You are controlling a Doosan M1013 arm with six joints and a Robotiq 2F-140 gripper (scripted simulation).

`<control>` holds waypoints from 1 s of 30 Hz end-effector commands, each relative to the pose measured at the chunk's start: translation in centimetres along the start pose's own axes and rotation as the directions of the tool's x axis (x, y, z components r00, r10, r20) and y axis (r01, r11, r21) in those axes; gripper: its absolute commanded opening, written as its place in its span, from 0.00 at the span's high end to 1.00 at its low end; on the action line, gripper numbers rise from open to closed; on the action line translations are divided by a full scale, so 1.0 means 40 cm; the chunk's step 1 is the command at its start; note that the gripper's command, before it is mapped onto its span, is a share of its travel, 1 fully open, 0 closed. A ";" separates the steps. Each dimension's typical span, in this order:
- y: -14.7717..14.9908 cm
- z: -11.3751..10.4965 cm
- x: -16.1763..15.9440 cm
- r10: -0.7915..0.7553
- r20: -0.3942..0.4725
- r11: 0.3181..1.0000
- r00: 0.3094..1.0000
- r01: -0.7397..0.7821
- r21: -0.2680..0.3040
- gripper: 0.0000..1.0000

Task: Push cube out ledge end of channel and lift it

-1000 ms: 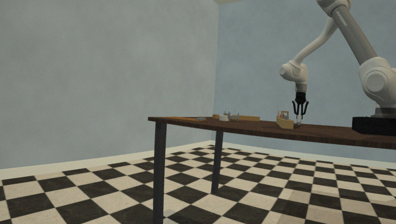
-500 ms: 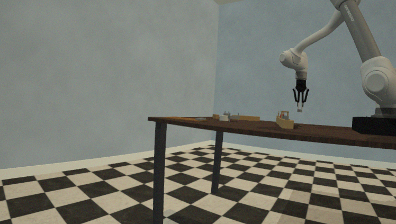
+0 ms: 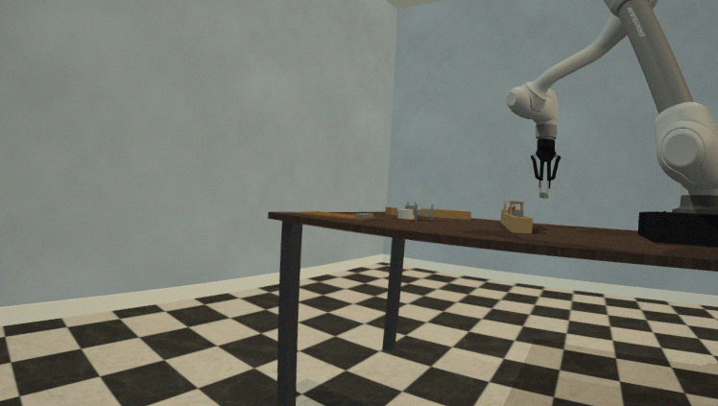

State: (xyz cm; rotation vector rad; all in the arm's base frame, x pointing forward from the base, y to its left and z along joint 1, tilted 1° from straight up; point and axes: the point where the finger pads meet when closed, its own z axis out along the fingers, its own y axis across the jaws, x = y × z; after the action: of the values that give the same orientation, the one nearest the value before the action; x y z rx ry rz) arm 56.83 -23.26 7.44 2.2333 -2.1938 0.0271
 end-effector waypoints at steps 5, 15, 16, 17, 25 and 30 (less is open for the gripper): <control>0.000 0.000 0.000 0.000 0.000 1.000 1.000 0.000 0.000 1.00; 0.000 0.000 0.000 0.000 0.000 1.000 1.000 0.000 0.000 1.00; 0.000 0.000 0.000 0.000 0.000 1.000 1.000 0.000 0.000 1.00; 0.000 0.000 0.000 0.000 0.000 1.000 1.000 0.000 0.000 1.00; -0.011 0.000 -0.030 -0.009 0.000 1.000 1.000 0.009 0.000 1.00; -0.046 0.000 -0.132 -0.039 0.001 0.999 0.999 0.039 0.000 1.00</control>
State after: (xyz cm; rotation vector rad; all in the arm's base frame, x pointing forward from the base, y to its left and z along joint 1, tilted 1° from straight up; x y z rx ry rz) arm 57.85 -20.06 7.37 2.2606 -2.1665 0.0261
